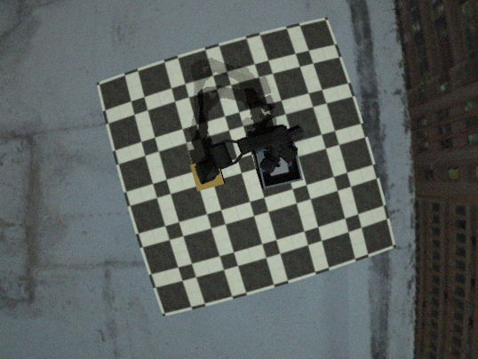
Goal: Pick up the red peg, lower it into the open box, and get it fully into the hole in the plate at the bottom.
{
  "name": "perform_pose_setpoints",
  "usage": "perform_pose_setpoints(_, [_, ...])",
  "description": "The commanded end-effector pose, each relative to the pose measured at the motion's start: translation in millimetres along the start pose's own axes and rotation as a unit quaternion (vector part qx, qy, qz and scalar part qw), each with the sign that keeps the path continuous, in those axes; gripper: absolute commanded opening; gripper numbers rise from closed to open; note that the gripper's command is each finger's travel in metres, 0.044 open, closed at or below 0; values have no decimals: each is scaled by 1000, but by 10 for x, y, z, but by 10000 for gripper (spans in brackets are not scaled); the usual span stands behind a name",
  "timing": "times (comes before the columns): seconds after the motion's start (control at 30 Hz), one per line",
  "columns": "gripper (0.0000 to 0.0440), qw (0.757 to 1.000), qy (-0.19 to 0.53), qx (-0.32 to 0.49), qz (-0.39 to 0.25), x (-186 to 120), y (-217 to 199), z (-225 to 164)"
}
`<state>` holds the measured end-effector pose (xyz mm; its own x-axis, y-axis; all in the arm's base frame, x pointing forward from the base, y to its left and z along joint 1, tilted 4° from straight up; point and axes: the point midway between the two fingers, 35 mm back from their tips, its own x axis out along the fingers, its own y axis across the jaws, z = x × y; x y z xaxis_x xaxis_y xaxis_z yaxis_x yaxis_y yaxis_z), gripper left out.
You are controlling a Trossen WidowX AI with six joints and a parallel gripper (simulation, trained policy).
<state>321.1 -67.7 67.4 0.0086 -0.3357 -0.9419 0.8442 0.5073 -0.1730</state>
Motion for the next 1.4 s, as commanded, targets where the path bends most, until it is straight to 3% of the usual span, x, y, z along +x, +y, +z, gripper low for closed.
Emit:
perform_pose_setpoints(0.0, [0,1000,7,-7,8,84,35,71])
perform_pose_setpoints(0.23, [9,999,24,-33,25,327,82,151])
perform_pose_setpoints(0.43, [135,997,50,-52,30,517,93,134])
perform_pose_setpoints(0.57, [151,995,49,-72,39,548,118,235])
perform_pose_setpoints(0.97, [437,991,67,-74,87,467,447,594])
perform_pose_setpoints(1.37, [440,983,56,-76,159,237,844,876])
